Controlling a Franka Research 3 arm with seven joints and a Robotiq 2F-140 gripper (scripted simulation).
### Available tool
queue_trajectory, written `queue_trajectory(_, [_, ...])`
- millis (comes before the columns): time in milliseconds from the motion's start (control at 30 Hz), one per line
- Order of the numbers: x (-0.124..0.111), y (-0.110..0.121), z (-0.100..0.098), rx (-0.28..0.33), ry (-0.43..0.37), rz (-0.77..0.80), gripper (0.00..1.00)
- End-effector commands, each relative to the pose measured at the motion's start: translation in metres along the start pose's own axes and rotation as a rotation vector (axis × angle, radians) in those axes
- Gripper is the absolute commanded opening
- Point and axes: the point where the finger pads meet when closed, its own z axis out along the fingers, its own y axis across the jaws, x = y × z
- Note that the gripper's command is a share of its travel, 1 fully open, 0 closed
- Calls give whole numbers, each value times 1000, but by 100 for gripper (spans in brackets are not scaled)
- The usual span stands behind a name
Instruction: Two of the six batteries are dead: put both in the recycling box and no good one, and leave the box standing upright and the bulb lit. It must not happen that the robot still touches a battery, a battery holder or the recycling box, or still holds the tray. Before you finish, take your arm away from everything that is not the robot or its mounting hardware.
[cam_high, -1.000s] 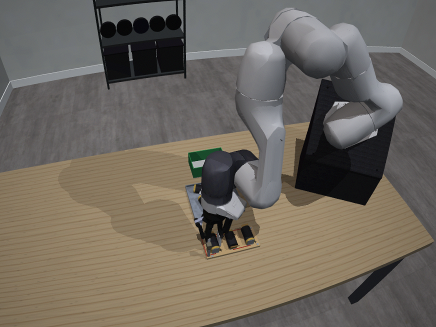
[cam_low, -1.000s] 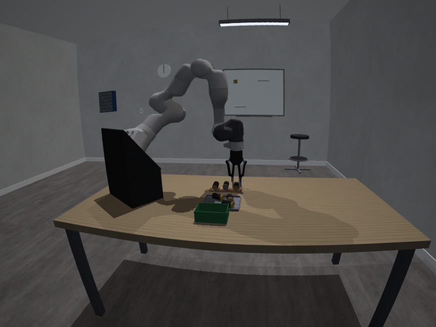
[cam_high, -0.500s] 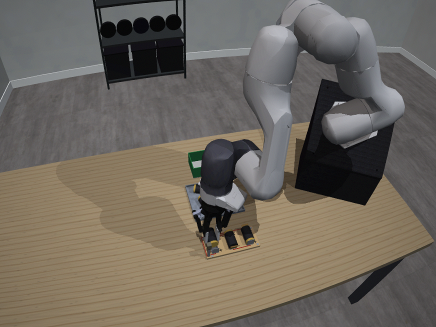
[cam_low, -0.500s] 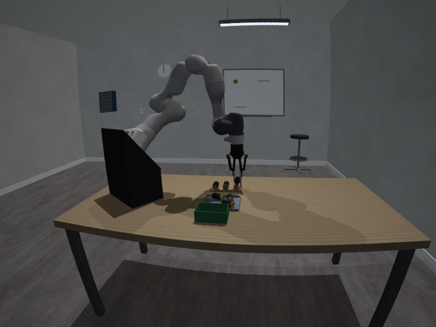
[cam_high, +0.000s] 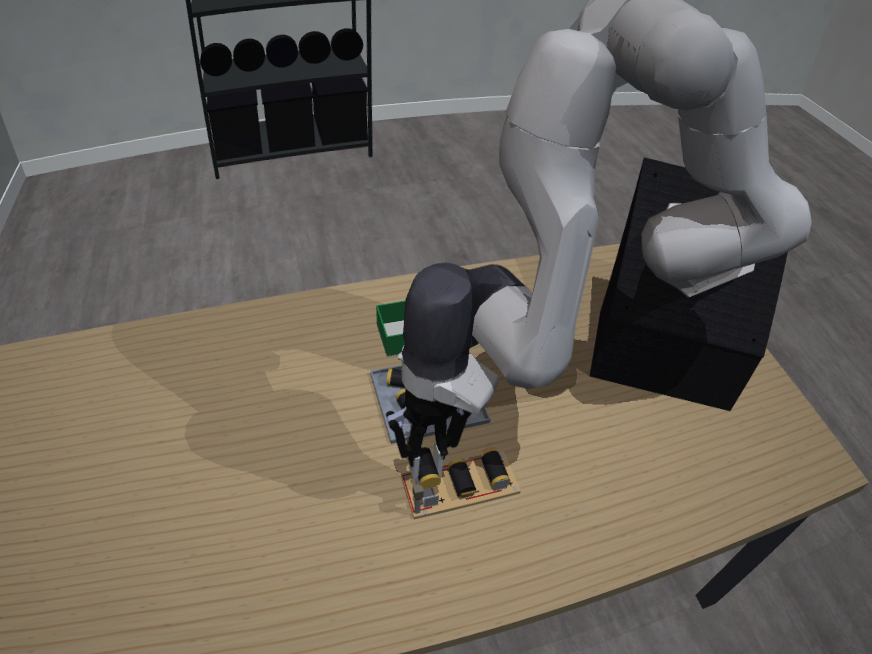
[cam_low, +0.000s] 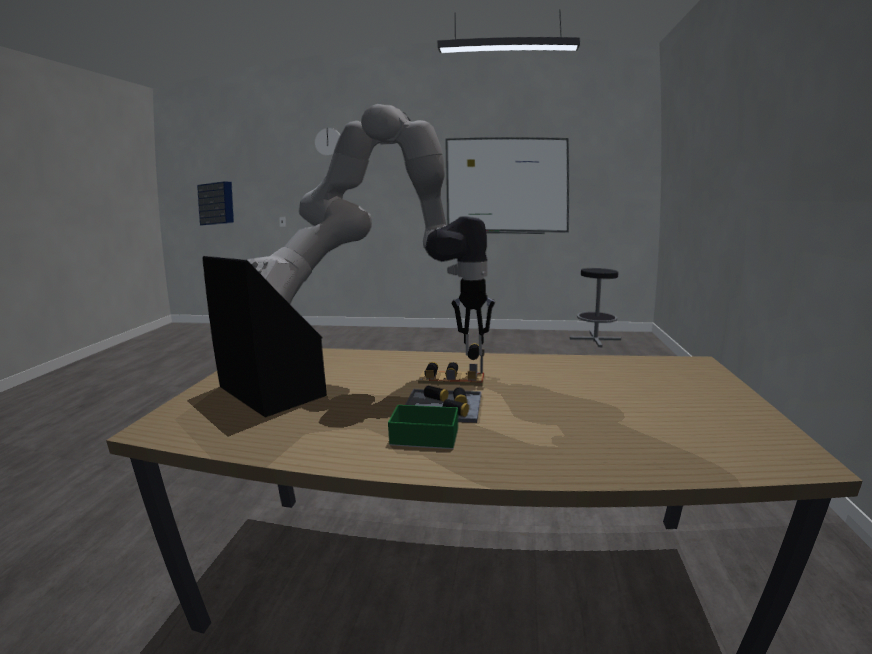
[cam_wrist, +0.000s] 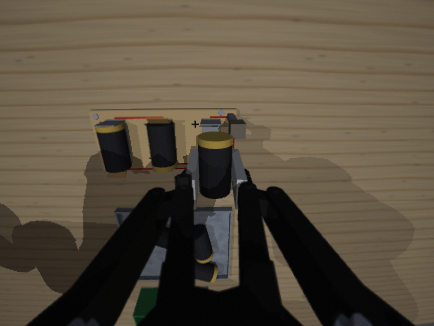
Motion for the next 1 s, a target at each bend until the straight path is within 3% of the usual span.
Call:
queue_trajectory(0, [-2, -4, -14, 14, -4, -2, 16])
queue_trajectory(233, [-2, -3, -43, 14, -4, -2, 16])
queue_trajectory(967, [-2, -3, -43, 14, -4, -16, 16])
